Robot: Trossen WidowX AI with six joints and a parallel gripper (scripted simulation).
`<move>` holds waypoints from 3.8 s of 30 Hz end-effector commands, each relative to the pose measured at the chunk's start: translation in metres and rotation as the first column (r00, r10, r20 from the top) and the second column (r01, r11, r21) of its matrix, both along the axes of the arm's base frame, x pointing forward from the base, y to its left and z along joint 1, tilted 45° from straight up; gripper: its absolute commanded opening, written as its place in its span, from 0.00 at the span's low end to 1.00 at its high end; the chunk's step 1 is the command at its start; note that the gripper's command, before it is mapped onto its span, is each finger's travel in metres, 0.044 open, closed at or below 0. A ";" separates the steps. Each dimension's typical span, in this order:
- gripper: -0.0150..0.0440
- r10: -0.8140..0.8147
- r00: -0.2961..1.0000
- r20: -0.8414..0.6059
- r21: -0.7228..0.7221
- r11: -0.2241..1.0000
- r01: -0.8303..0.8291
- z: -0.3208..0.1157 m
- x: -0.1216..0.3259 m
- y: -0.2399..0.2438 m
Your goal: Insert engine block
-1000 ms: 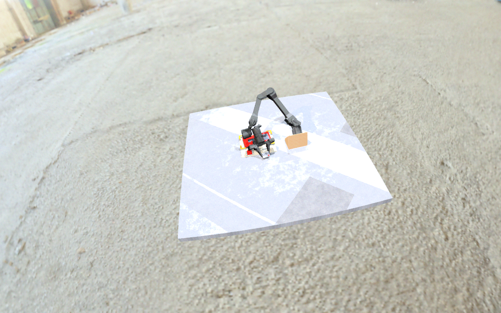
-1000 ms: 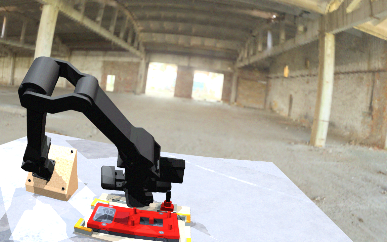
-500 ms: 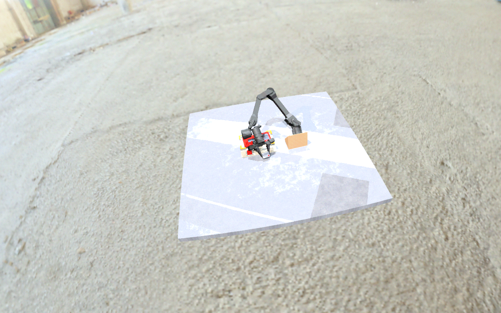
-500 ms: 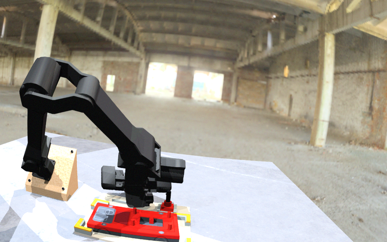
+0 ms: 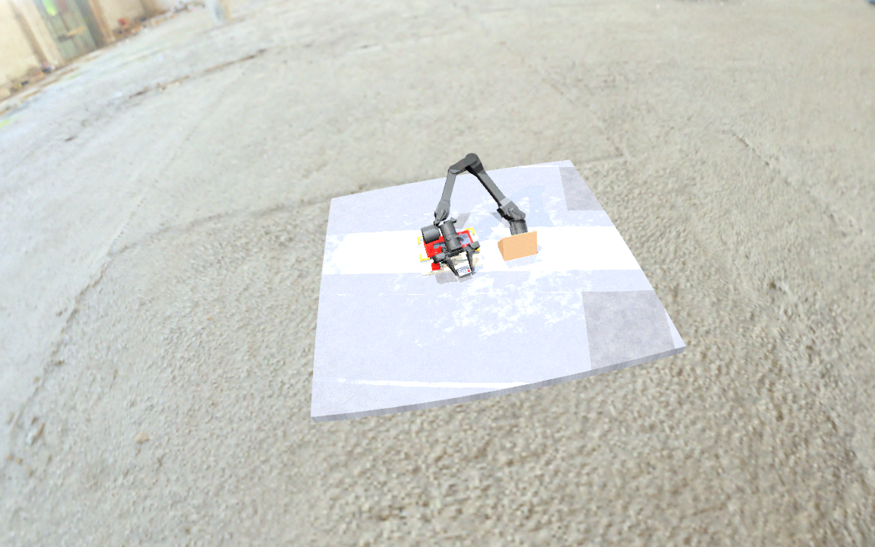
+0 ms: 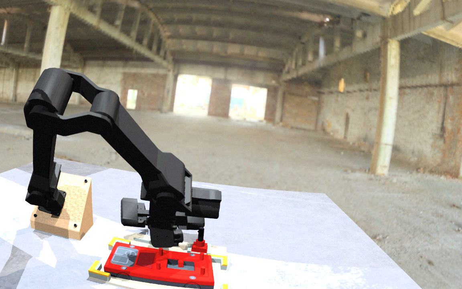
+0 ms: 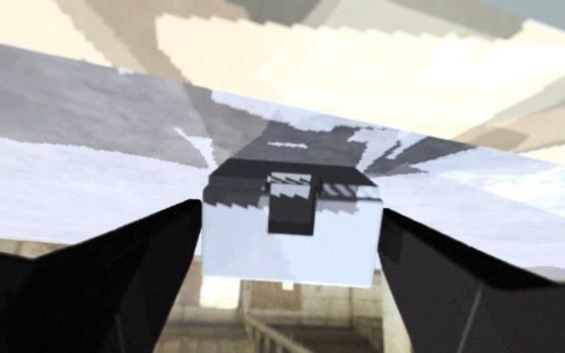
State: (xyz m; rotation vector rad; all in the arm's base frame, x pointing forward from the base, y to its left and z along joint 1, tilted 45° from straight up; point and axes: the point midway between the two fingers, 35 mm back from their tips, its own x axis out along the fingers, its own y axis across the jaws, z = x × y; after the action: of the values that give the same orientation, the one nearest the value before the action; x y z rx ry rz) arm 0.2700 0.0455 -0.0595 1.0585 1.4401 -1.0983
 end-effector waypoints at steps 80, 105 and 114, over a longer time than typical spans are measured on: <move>1.00 0.790 0.478 -0.384 -0.203 0.433 -0.878 0.049 -0.006 0.037; 1.00 0.790 -0.028 -0.612 -0.077 -0.094 -0.993 0.063 -0.004 0.064; 1.00 0.789 -0.027 -0.613 -0.077 -0.095 -0.993 0.034 -0.003 0.044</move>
State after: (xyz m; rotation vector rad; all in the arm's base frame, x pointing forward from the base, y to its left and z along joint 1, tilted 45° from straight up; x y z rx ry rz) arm 0.2685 0.0989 -0.0163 -0.7788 1.5036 -0.4297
